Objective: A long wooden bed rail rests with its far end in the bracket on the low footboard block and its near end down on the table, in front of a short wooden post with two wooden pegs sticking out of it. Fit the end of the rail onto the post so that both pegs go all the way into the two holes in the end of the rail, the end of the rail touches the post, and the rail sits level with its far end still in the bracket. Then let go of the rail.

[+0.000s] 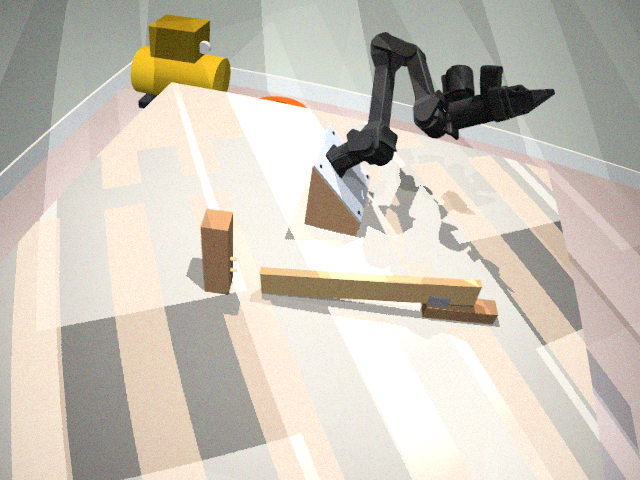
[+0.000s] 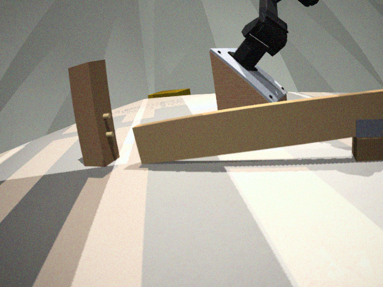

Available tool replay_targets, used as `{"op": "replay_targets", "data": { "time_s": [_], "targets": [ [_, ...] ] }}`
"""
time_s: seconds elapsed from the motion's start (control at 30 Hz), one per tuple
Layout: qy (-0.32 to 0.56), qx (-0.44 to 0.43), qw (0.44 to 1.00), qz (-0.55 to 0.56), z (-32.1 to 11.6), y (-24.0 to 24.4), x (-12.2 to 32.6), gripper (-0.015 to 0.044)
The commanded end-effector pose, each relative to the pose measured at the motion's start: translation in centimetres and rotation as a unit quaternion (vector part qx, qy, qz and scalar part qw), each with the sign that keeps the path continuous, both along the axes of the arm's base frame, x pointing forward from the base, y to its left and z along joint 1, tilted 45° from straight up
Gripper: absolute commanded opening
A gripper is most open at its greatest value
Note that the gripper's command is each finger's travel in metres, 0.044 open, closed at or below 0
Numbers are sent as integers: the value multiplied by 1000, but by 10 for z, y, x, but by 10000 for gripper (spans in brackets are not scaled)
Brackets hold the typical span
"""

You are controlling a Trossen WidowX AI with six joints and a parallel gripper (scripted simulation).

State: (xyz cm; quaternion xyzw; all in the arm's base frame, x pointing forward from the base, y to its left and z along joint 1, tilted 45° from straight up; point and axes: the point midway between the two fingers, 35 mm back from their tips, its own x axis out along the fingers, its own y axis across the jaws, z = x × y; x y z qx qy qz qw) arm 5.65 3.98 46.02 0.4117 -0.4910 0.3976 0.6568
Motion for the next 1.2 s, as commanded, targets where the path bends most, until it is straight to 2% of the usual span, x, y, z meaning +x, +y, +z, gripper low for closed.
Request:
{"op": "replay_targets", "data": {
  "time_s": [0.0,0.13,0.27,0.43,0.6,0.9,1.07,1.17],
  "targets": [
    [3,-5,1000,-6,0,2,2,426],
    [54,-113,986,-111,-4,39,48,440],
    [104,-247,939,-217,-23,75,106,440],
    [144,-417,843,-308,-65,105,175,440],
    [160,-575,724,-346,-124,118,235,440],
    [137,-803,505,-284,-257,101,299,440],
    [99,-888,412,-181,-334,77,305,440],
    [72,-916,380,-108,-373,62,298,440]
  ]
}}
